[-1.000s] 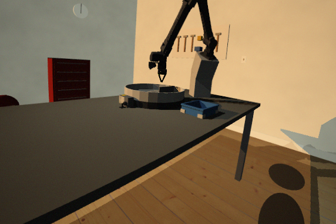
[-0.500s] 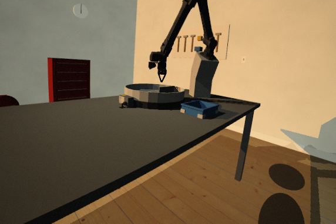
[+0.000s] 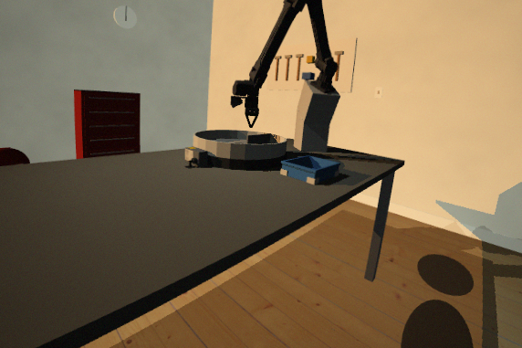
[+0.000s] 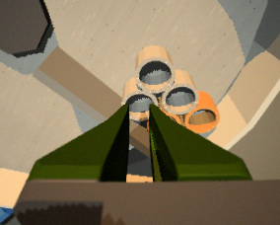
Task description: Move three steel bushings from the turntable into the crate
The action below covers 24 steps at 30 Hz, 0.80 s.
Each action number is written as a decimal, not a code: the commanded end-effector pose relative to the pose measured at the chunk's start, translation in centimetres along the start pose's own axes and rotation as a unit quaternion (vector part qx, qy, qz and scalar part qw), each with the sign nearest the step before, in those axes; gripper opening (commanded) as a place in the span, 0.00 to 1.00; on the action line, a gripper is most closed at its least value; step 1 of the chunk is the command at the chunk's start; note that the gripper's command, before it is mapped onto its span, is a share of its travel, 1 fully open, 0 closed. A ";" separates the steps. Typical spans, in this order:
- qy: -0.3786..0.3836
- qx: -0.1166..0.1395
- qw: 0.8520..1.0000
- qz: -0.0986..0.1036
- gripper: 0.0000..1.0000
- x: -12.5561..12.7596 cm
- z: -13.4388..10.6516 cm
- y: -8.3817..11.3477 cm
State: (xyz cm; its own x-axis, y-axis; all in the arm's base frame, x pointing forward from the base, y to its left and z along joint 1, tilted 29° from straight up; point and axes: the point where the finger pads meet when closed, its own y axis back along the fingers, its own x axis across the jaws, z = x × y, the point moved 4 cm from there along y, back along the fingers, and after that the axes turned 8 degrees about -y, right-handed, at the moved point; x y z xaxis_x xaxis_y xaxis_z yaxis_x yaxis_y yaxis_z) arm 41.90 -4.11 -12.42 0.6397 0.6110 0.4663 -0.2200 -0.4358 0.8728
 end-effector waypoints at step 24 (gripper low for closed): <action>0.004 -0.021 1.000 0.009 0.12 0.3 1.3 1.4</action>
State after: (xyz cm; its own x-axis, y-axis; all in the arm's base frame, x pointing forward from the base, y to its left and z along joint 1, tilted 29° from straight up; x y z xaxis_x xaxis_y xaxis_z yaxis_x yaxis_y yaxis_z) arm 41.90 -4.11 -12.42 0.6396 0.6111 0.4664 -0.2200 -0.4358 0.8728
